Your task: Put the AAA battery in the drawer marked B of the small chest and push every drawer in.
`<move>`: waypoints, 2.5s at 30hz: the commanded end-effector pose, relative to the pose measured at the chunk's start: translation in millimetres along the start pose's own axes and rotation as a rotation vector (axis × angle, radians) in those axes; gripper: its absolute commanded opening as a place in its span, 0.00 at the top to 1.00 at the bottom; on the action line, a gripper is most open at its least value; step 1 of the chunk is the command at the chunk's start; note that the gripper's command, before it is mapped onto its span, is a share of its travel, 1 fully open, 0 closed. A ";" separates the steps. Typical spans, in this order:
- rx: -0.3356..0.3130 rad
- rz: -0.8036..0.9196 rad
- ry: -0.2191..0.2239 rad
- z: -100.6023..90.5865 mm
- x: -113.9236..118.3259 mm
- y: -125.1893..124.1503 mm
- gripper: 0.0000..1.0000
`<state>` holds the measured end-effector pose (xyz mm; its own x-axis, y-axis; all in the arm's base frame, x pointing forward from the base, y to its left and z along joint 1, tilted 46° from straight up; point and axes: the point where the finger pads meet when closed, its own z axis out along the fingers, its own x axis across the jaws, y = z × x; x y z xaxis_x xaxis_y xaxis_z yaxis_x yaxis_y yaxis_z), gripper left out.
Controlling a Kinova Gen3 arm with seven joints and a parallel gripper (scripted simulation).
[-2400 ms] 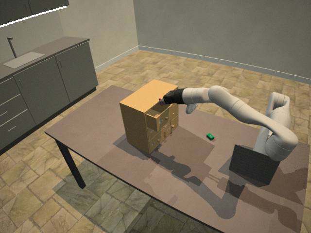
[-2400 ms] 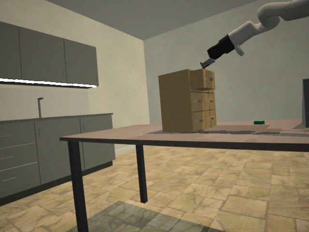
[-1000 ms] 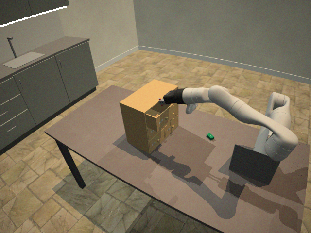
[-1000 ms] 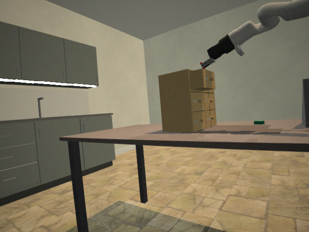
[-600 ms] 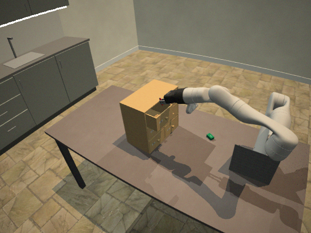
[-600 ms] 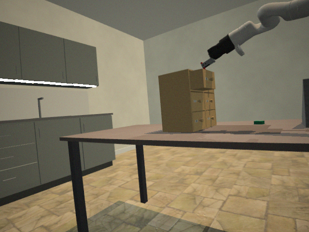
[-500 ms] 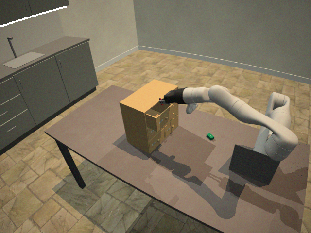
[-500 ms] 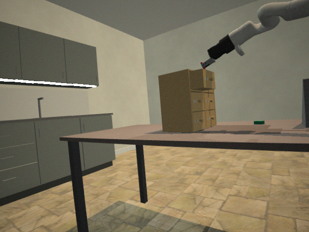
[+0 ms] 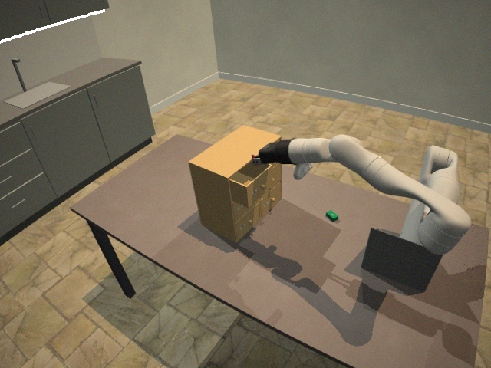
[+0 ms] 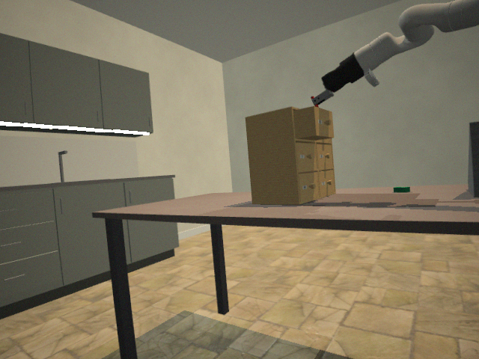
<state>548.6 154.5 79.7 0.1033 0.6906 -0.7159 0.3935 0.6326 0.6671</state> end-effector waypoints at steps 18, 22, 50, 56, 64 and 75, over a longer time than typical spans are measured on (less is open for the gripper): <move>-0.003 -0.003 -0.001 -2.0 -2.2 2.5 0.76; -0.003 -0.003 -0.001 -2.0 -2.2 2.5 0.70; -0.003 -0.003 -0.001 -4.0 -2.1 1.9 0.00; -0.007 -0.004 0.002 -20.7 -0.2 -1.1 0.00; -0.006 -0.004 0.003 -61.6 -0.4 -13.8 0.00; -0.006 -0.005 0.003 -111.7 -0.6 -29.3 0.00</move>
<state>453.3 165.0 83.9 0.1072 0.6877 -0.7180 0.3997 0.6314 0.6645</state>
